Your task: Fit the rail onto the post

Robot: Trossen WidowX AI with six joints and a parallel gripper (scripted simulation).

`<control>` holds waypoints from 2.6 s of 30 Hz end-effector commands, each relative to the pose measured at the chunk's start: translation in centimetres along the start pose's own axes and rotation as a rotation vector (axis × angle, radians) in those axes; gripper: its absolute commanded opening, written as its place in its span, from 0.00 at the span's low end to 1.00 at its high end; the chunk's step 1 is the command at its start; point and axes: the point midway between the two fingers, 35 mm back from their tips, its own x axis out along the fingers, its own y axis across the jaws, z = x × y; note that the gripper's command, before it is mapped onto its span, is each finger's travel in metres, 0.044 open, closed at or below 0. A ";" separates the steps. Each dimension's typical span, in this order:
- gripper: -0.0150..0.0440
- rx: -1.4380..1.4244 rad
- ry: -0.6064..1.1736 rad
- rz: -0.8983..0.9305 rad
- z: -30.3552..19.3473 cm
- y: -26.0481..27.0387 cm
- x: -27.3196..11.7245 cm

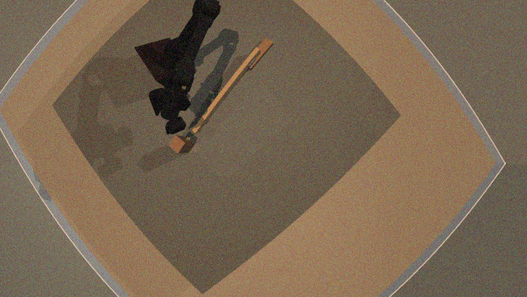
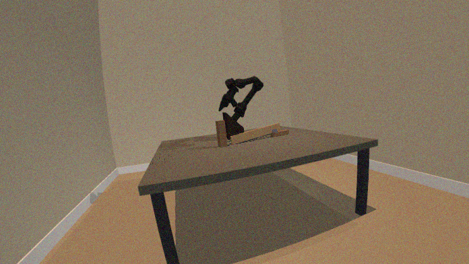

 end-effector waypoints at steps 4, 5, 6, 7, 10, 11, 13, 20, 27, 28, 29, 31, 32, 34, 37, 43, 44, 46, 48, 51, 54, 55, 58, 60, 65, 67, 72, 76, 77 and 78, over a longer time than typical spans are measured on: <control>1.00 -0.212 -0.407 0.049 9.9 -2.0 4.0; 1.00 -0.239 -0.470 0.059 11.5 -2.1 4.4; 1.00 -0.264 -0.532 0.071 13.1 -2.1 4.8; 1.00 -0.287 -0.594 0.083 14.7 -2.0 5.1; 1.00 -0.329 -0.734 0.115 18.3 -1.3 5.6; 1.00 -0.331 -0.744 0.117 18.5 -1.3 5.7; 1.00 -0.331 -0.744 0.117 18.5 -1.3 5.7; 1.00 -0.331 -0.743 0.117 19.0 -1.2 6.2; 1.00 -0.331 -0.742 0.117 19.7 -1.0 7.1; 1.00 -0.331 -0.741 0.117 19.8 -0.9 7.2; 1.00 -0.331 -0.741 0.117 19.9 -0.9 7.3; 1.00 -0.331 -0.741 0.117 20.2 -0.8 7.6; 1.00 -0.331 -0.741 0.117 20.3 -0.8 7.7; 1.00 -0.331 -0.741 0.117 20.5 -0.7 7.9; 1.00 -0.331 -0.741 0.117 20.8 -0.6 8.3; 1.00 -0.331 -0.742 0.117 21.5 -0.3 8.9; 1.00 -0.331 -0.742 0.117 21.6 -0.3 9.0; 1.00 -0.330 -0.743 0.117 21.8 -0.2 9.3; 1.00 -0.330 -0.743 0.117 22.0 -0.1 9.5; 1.00 -0.330 -0.744 0.117 22.3 0.1 9.8; 1.00 -0.330 -0.745 0.117 22.6 0.3 10.1; 1.00 -0.330 -0.745 0.118 22.7 0.3 10.2; 1.00 -0.330 -0.747 0.118 23.1 0.5 10.5; 1.00 -0.330 -0.747 0.118 23.2 0.6 10.6; 0.82 -0.330 -0.747 0.118 23.2 0.6 10.6; 0.73 -0.330 -0.747 0.118 23.2 0.6 10.6; 0.51 -0.330 -0.747 0.118 23.2 0.6 10.6; 0.37 -0.330 -0.747 0.118 23.2 0.6 10.6; 0.35 -0.330 -0.747 0.118 23.2 0.6 10.6; 0.34 -0.330 -0.747 0.118 23.2 0.6 10.6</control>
